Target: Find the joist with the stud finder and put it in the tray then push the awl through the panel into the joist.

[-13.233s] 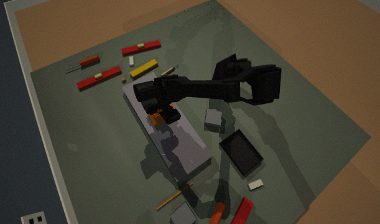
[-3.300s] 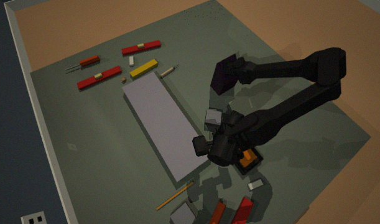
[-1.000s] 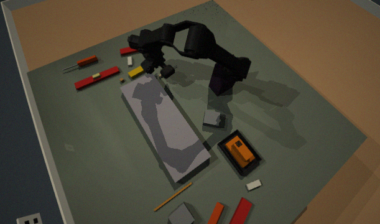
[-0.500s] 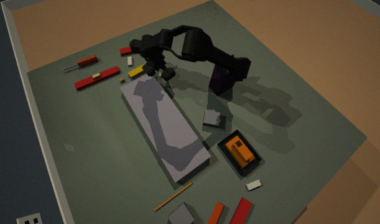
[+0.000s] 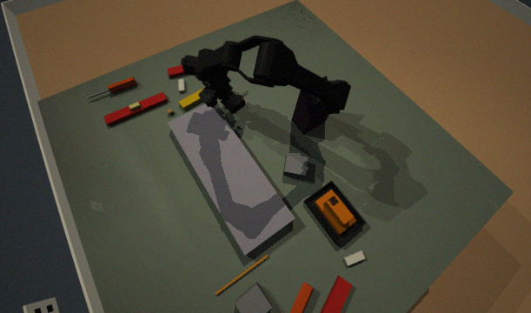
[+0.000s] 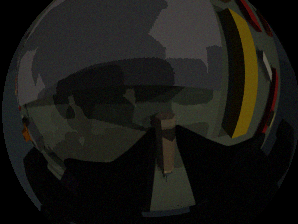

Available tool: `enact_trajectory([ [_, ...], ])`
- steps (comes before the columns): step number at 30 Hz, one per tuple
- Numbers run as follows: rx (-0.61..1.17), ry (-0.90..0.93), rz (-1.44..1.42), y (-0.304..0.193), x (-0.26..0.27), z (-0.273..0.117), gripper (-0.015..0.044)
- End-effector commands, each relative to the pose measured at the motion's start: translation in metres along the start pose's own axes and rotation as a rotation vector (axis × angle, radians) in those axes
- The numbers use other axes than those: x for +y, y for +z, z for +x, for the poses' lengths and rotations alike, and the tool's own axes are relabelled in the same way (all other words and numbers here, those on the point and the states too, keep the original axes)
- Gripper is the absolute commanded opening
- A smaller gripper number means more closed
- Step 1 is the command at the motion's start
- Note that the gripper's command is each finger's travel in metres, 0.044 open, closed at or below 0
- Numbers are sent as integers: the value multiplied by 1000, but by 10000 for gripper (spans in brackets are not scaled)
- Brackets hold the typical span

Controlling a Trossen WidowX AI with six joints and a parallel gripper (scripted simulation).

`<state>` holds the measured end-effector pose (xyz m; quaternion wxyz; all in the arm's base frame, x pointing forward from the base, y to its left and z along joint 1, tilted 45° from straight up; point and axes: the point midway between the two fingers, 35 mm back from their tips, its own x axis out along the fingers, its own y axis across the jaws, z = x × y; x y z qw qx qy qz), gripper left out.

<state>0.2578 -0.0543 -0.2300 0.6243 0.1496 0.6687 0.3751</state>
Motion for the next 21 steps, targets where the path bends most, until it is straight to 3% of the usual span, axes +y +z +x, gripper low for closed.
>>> enact_trajectory([
  [1,-3,1,3,0,0,0,26],
  [8,-3,-1,4,1,-2,-14,0],
  [21,-1,-4,5,-10,-1,-123,0],
])
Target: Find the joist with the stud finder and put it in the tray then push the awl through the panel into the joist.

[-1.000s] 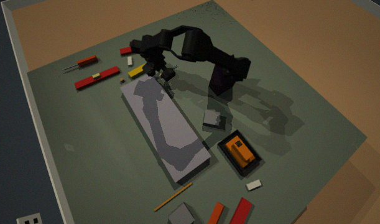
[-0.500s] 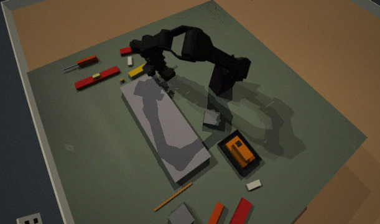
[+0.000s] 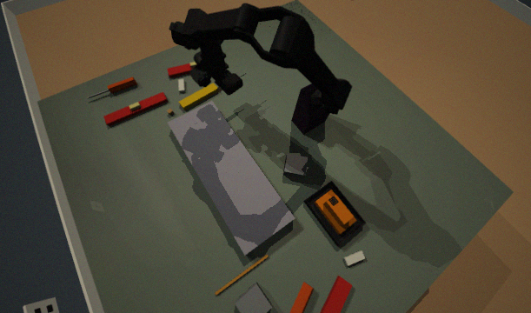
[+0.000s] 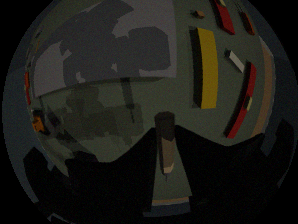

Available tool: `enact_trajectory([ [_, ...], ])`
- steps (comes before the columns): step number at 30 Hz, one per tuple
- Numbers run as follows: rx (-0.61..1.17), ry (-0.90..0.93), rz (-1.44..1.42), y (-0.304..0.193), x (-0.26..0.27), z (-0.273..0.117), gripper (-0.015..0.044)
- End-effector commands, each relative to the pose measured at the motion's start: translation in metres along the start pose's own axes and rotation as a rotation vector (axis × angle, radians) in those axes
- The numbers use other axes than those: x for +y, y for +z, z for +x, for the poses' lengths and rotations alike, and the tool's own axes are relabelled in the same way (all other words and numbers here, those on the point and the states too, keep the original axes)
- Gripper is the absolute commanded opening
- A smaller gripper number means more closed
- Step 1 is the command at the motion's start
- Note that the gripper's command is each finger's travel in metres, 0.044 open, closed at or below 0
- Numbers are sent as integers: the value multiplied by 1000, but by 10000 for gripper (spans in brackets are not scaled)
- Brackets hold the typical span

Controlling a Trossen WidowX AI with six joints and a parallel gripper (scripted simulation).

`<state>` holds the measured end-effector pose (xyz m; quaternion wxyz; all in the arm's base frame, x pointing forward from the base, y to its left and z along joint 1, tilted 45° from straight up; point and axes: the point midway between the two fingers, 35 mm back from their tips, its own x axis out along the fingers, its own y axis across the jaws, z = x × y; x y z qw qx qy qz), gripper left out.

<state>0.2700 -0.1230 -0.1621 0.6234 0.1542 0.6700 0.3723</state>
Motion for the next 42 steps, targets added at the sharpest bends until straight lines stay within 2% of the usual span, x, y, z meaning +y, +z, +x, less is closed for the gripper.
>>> enact_trajectory([
  [1,0,-7,-6,-4,2,-26,0],
  [8,10,-53,36,-7,-1,-26,0],
  [23,3,-352,311,-27,-16,-33,0],
  [42,-182,-730,691,-52,-23,-56,0],
])
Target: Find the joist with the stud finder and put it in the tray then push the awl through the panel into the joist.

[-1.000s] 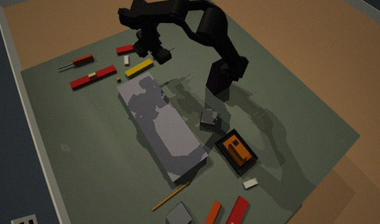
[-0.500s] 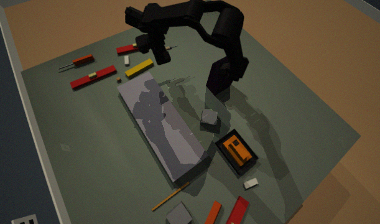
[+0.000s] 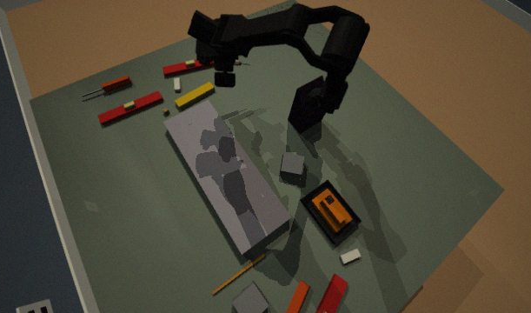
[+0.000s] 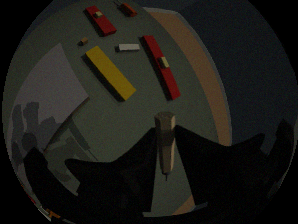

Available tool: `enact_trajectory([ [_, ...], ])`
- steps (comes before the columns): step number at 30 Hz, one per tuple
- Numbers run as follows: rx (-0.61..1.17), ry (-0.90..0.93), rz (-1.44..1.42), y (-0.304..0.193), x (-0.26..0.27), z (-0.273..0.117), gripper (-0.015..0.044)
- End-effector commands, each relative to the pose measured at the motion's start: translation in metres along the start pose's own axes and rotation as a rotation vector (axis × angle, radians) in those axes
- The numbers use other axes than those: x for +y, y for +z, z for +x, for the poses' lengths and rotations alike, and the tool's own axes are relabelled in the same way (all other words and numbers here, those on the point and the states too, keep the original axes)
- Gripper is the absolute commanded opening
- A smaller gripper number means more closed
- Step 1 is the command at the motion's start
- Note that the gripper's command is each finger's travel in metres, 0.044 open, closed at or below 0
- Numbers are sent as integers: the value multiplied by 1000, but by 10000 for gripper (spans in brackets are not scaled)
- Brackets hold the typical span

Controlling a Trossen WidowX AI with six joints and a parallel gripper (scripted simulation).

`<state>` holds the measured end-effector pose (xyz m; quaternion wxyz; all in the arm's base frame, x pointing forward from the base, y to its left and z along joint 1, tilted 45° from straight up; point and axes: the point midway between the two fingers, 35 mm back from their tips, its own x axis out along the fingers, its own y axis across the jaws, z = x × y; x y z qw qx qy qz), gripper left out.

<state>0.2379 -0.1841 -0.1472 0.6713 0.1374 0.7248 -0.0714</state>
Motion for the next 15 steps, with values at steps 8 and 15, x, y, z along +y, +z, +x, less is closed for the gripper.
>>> enact_trajectory([
  [8,-167,-185,280,-6,-19,-19,0],
  [15,-287,-271,458,-14,-28,-32,0],
])
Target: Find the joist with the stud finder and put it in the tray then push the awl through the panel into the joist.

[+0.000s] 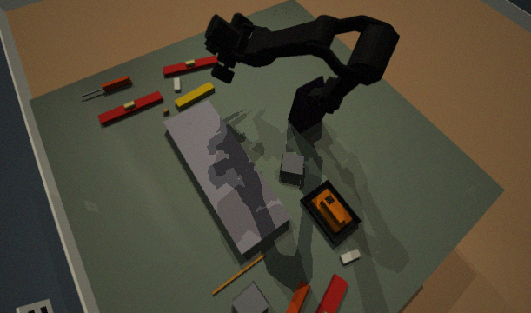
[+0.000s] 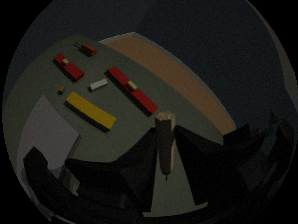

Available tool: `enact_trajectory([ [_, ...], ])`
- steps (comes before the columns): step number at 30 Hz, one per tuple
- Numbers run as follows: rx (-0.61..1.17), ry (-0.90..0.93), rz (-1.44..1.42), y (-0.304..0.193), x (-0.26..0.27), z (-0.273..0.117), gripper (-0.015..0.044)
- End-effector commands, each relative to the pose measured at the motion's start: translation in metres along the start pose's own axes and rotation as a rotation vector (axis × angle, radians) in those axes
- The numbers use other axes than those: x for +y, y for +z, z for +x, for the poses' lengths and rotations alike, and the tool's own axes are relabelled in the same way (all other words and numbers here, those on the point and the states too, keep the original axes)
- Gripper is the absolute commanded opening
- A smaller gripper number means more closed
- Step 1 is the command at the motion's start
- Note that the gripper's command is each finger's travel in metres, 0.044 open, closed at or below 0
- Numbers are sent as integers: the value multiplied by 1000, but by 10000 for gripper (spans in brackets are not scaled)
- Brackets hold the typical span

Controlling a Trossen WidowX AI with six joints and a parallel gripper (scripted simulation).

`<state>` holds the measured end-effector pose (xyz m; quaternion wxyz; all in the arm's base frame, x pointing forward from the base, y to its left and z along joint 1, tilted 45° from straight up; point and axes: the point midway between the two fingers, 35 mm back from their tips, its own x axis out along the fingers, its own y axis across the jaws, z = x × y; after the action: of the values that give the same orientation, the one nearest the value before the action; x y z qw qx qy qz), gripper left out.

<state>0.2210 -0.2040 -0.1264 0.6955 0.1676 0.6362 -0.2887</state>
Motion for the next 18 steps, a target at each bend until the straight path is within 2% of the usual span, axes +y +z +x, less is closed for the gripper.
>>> enact_trajectory([
  [1,-90,-56,123,3,-10,-11,0],
  [18,-417,-166,600,-9,-44,-51,0],
])
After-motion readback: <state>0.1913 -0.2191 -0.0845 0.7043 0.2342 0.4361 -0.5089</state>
